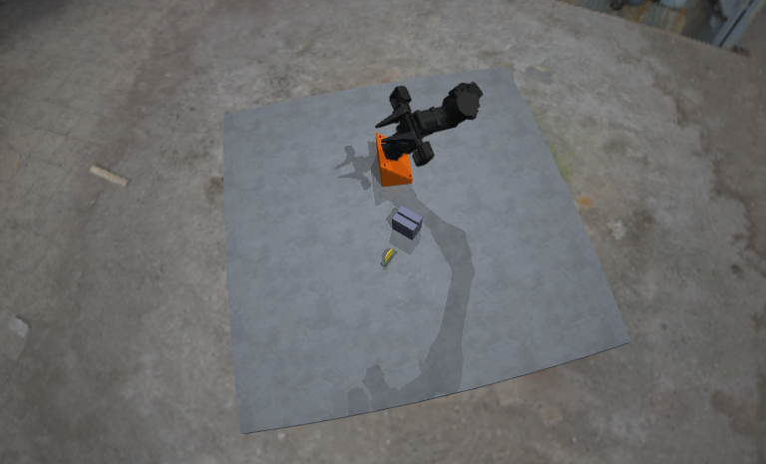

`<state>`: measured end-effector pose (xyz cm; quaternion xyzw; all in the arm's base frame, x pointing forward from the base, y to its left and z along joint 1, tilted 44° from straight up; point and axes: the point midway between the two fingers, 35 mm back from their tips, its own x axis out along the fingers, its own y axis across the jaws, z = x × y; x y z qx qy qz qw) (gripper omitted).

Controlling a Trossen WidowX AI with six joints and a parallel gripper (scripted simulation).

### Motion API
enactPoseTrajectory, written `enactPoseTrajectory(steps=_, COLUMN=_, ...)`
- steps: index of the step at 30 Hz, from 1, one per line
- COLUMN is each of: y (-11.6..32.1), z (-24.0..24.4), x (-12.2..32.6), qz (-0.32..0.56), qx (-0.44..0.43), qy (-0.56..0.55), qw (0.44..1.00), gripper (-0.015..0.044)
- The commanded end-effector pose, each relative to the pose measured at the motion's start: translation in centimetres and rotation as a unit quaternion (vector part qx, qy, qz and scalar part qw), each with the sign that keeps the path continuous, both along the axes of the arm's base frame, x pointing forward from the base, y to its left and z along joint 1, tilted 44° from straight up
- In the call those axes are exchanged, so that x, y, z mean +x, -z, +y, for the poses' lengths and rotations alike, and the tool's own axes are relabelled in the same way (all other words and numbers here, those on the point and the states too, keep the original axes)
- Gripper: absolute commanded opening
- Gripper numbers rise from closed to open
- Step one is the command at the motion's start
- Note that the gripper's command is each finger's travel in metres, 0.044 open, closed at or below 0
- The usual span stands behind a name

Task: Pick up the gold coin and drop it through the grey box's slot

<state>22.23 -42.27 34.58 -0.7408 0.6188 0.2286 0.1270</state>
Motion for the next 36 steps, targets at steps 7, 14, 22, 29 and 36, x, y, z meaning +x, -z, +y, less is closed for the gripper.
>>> enactPoseTrajectory(steps=7, y=14.7, z=4.8, x=8.3, qz=0.027, qx=0.241, qy=-0.157, qw=0.957, gripper=0.0161)
enactPoseTrajectory(steps=14, y=23.5, z=11.6, x=11.6, qz=0.032, qx=0.42, qy=-0.221, qw=0.88, gripper=0.0161)
enactPoseTrajectory(steps=22, y=30.7, z=21.1, x=13.0, qz=0.03, qx=0.624, qy=-0.244, qw=0.742, gripper=0.0161)
enactPoseTrajectory(steps=29, y=33.4, z=26.7, x=13.0, qz=0.018, qx=0.735, qy=-0.232, qw=0.637, gripper=0.0161)
enactPoseTrajectory(steps=36, y=33.6, z=26.8, x=12.9, qz=0.018, qx=0.735, qy=-0.232, qw=0.637, gripper=0.0161)
